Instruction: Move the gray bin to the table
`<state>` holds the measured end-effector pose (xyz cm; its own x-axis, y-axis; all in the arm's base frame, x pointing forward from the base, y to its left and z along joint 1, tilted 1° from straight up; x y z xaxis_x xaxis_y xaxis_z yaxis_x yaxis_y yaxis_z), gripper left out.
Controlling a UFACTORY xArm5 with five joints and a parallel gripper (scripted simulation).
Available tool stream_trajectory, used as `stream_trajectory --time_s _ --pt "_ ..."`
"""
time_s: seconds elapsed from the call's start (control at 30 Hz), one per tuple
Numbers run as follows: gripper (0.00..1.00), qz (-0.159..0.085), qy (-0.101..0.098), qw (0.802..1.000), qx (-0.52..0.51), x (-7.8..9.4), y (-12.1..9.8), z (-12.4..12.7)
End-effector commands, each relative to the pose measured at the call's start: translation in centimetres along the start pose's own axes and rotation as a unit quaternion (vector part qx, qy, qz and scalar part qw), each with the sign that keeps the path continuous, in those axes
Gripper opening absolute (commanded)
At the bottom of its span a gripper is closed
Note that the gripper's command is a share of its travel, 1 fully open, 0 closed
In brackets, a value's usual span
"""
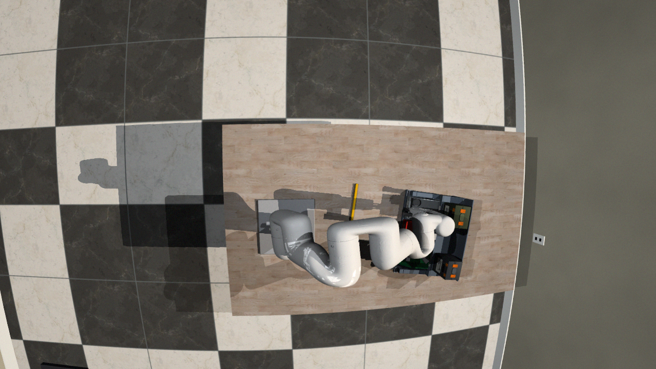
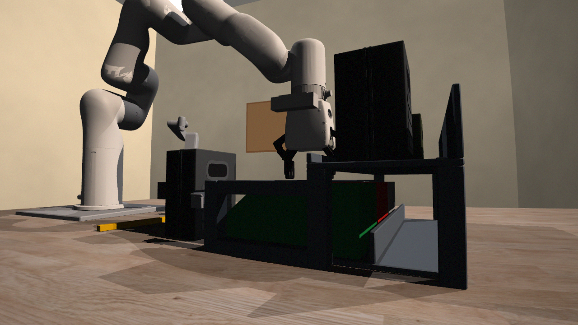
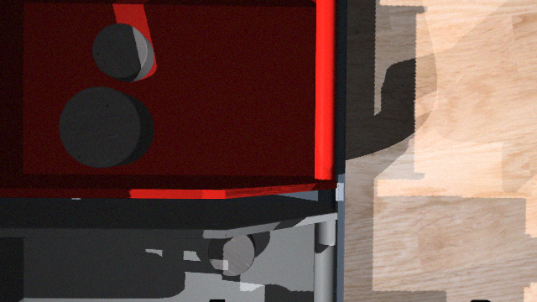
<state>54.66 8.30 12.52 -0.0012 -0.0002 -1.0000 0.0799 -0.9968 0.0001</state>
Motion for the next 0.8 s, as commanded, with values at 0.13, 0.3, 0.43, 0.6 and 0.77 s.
stream_trajectory --time_s 0.13,0.3,0.43,0.6,0.77 --pt "1.00 0.007 0.003 1.000 0.000 1.1 0.0 -0.1" --pt "1.00 0.007 0.003 1.000 0.000 1.9 0.0 -0.1" --pt "1.00 0.007 0.003 1.000 0.000 2.4 0.0 -0.1" --pt "1.00 0.007 0.003 1.000 0.000 2.4 0.0 -0.1" --pt "1.00 0.007 0.003 1.000 0.000 2.4 0.0 -0.1"
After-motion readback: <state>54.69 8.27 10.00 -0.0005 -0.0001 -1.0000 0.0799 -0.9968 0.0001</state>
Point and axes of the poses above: the point where the finger pads meet when closed, its own x axis out along the fingers, its own z axis across the jaws, y = z × x, the point moved 4 cm from there along -x, back along the fingers, and after that the axes turned 10 degrees about -x, right-handed, at the moved point
